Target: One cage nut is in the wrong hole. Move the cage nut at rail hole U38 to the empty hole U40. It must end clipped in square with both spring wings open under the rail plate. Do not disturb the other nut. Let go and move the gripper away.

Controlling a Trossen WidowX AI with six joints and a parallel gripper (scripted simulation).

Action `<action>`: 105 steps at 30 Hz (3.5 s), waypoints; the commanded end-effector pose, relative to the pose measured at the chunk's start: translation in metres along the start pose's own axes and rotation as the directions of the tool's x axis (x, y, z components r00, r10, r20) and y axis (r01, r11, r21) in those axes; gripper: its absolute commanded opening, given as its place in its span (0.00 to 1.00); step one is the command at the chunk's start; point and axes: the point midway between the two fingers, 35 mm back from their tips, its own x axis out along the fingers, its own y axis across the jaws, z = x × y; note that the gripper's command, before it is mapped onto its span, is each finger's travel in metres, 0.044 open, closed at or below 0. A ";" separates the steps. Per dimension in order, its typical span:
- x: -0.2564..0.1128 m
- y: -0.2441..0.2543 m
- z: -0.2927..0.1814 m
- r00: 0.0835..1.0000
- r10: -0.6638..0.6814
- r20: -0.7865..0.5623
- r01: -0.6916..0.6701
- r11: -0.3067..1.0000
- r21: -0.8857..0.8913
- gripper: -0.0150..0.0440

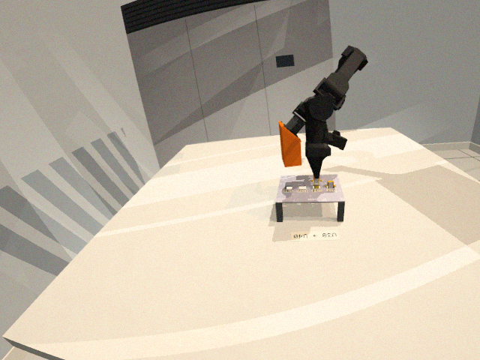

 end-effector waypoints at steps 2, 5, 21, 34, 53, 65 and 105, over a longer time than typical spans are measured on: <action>0.000 0.000 0.001 1.000 0.002 0.005 -0.002 1.000 -0.002 0.31; -0.001 0.000 0.001 1.000 0.004 0.005 -0.004 1.000 -0.002 0.31; -0.001 -0.001 0.001 1.000 0.012 0.005 -0.012 1.000 -0.003 0.31; -0.003 -0.001 0.001 1.000 0.019 0.005 -0.019 1.000 -0.003 0.31; -0.005 -0.002 0.001 1.000 0.019 0.006 -0.019 1.000 -0.003 0.31; -0.007 -0.002 0.001 1.000 0.019 0.006 -0.019 1.000 -0.003 0.31; -0.014 -0.004 0.000 1.000 0.019 0.005 -0.019 1.000 -0.003 0.31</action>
